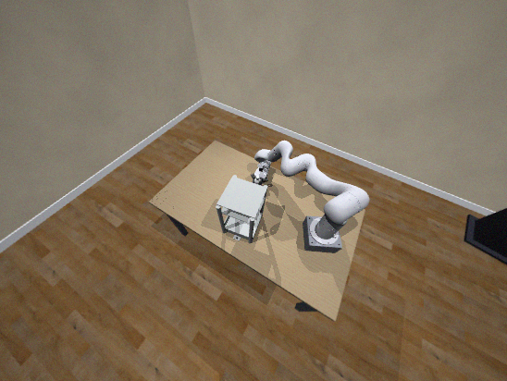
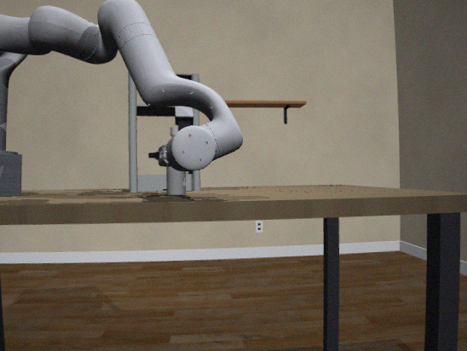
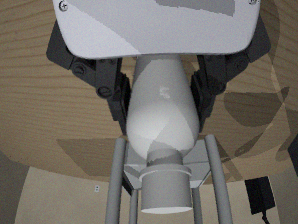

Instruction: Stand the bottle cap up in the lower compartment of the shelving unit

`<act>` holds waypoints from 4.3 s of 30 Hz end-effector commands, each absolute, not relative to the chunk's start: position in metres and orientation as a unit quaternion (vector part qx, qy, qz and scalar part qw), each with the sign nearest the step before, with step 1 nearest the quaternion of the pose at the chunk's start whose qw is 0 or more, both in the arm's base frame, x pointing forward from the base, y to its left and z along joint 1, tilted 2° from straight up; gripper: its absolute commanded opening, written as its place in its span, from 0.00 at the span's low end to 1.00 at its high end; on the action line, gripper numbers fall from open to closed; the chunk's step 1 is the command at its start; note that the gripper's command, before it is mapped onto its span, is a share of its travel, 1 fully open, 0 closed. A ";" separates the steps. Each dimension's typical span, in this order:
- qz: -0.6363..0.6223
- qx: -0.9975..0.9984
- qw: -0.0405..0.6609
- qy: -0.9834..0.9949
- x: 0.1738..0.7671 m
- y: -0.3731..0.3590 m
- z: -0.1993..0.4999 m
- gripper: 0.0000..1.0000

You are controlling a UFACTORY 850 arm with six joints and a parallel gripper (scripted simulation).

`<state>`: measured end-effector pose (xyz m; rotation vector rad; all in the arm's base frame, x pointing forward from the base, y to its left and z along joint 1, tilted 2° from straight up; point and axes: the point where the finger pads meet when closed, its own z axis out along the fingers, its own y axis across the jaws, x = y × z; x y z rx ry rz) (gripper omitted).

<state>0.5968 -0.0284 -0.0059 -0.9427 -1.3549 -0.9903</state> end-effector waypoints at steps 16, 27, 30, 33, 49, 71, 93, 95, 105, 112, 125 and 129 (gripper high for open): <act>-0.422 -0.401 0.571 -0.578 0.598 -0.029 -0.005 0.00; -0.422 -0.401 0.571 -0.578 0.598 -0.029 -0.005 0.00; -0.422 -0.401 0.571 -0.578 0.598 -0.029 -0.003 0.00; -0.422 -0.401 0.571 -0.578 0.597 -0.029 -0.001 0.00; -0.422 -0.401 0.571 -0.578 0.597 -0.029 0.029 0.00; -0.422 -0.401 0.571 -0.578 0.596 -0.030 0.072 0.00; -0.422 -0.401 0.571 -0.578 0.595 -0.029 0.074 0.00; -0.422 -0.401 0.571 -0.578 0.595 -0.028 0.074 0.00; -0.422 -0.401 0.571 -0.578 0.592 -0.020 0.074 0.00; -0.422 -0.401 0.571 -0.578 0.588 -0.008 0.074 0.00; -0.422 -0.401 0.571 -0.578 0.578 0.021 0.075 0.00; -0.422 -0.401 0.571 -0.578 0.574 0.033 0.075 0.00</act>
